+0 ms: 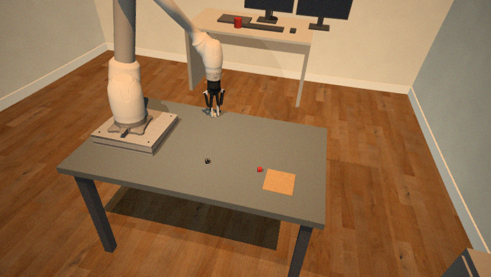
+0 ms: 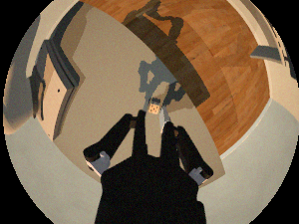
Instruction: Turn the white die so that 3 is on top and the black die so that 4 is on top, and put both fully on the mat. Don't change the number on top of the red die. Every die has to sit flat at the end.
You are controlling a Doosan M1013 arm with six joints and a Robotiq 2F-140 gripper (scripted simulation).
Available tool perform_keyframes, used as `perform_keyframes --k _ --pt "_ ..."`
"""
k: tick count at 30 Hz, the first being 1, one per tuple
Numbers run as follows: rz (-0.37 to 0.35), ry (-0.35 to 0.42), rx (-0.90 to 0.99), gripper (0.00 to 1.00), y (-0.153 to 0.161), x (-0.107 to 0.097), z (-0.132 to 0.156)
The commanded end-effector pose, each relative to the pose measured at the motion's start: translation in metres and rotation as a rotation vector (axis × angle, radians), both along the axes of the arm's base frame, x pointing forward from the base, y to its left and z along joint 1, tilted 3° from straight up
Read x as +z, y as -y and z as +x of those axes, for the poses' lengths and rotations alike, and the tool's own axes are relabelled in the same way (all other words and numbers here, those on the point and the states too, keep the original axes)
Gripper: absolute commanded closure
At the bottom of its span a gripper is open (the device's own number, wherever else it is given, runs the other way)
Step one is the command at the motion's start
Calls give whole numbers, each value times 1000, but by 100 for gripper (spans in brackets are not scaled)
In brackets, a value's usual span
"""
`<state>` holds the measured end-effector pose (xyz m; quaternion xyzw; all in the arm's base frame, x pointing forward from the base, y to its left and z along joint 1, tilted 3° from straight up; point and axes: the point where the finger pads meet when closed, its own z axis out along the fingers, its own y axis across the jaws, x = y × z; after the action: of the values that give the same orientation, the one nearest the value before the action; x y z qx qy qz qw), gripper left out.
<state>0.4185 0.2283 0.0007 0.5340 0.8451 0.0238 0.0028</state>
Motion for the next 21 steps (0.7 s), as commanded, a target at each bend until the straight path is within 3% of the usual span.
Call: perform_keyframes --k 1,21 --pt "3 -5 -2 71 -1 -4 -4" --pt "3 -5 -2 71 -1 -6 -4"
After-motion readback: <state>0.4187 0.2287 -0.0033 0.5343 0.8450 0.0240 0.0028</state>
